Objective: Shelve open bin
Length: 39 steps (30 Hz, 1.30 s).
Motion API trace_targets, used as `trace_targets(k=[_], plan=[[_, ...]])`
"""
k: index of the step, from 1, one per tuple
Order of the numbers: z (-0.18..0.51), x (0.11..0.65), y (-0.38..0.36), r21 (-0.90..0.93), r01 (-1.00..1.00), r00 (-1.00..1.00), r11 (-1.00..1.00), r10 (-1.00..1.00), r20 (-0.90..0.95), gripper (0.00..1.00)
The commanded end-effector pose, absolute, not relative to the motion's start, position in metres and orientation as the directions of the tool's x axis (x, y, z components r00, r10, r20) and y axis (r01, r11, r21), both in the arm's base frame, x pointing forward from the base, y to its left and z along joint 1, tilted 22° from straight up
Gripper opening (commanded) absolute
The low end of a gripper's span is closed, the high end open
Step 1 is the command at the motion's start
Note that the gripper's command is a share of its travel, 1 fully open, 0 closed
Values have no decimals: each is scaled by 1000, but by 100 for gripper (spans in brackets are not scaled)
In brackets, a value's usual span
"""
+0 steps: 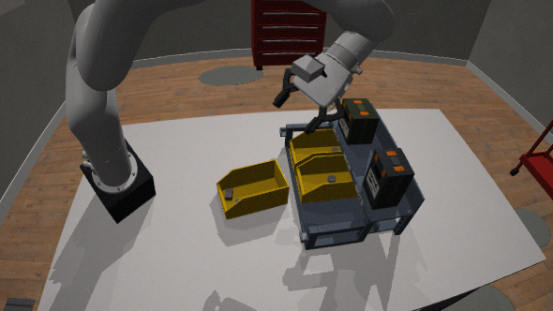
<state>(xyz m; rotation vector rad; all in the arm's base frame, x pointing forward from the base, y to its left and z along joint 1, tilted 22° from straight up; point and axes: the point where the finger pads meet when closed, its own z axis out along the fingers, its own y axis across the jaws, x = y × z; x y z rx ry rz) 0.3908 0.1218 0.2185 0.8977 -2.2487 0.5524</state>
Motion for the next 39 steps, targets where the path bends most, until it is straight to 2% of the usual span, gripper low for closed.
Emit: trace_targets(k=[1, 13, 18, 30, 35, 39], plan=[[221, 392, 123, -214, -644, -697, 735, -447, 561, 100], [221, 392, 123, -214, -644, -697, 735, -447, 561, 100], [221, 391, 123, -281, -511, -842, 812, -408, 352, 100], [221, 391, 123, -281, -511, -842, 812, -408, 352, 100], [221, 391, 123, -310, -360, -933, 880, -339, 120, 100], [221, 391, 123, -310, -360, -933, 880, -339, 120, 100]])
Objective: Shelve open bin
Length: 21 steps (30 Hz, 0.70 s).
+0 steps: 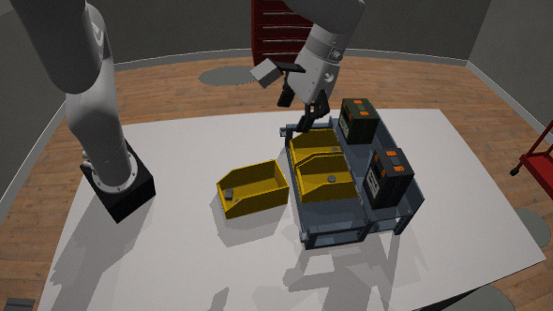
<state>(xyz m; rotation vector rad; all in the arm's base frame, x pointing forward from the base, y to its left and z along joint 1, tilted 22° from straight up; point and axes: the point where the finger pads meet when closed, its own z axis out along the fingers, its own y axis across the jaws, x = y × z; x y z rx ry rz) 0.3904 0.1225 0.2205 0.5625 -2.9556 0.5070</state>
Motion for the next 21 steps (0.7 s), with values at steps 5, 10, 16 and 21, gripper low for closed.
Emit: trace_targets(k=[5, 10, 16, 21], plan=[[221, 391, 123, -310, -360, -933, 880, -339, 120, 100], [220, 391, 123, -311, -297, -952, 903, -304, 25, 100], [220, 391, 123, -299, -201, -962, 933, -245, -118, 100], [220, 391, 123, -299, -201, -962, 933, -245, -118, 100]])
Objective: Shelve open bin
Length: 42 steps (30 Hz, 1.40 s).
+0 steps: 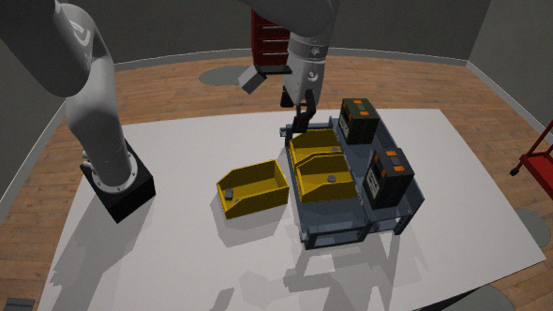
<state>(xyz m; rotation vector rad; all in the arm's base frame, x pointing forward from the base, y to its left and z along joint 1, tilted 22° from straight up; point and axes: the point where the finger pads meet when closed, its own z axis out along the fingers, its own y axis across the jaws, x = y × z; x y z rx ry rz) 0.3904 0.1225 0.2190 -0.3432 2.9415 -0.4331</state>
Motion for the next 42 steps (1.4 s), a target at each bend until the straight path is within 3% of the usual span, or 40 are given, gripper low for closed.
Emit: trace_targets(k=[1, 9, 42], plan=[[220, 391, 123, -299, -201, -962, 933, -245, -118, 100], [220, 391, 123, -275, -108, -950, 955, -181, -255, 100], [220, 391, 123, -275, -108, -950, 955, -181, -255, 100]])
